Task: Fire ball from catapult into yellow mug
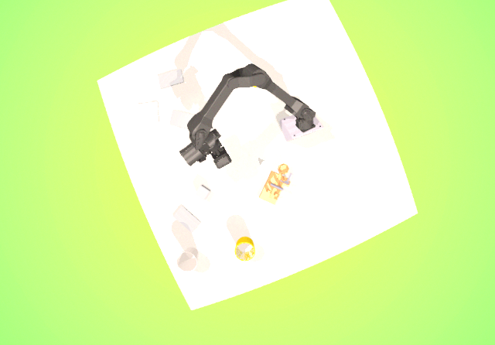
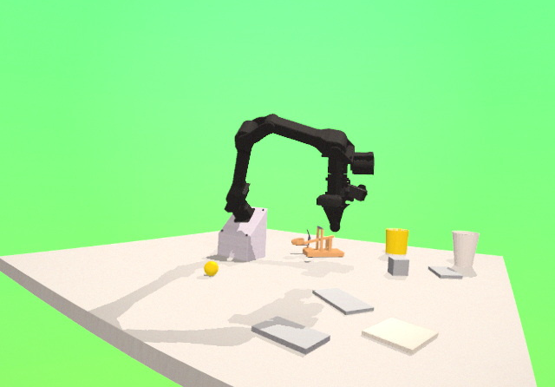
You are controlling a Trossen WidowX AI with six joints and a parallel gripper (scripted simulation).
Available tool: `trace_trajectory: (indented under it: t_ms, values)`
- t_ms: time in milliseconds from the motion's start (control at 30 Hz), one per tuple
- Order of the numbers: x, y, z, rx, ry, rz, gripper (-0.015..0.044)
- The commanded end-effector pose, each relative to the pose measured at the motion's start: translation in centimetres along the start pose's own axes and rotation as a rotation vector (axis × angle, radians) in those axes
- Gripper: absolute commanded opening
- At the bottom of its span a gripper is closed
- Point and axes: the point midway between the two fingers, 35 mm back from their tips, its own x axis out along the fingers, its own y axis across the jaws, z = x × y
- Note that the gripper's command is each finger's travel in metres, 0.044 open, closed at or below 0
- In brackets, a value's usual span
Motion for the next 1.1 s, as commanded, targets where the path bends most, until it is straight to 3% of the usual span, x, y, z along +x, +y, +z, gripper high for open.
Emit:
trace_trajectory:
  t_ms: [0,567,1067]
  values:
    - [0.8,4.5,-1.1,-0.087,0.043,0.019,0.0]
    - [2.4,17.6,-8.8,-0.372,0.173,0.016,0.0]
    - [5.1,23.0,-18.5,-0.577,0.323,-0.109,0.0]
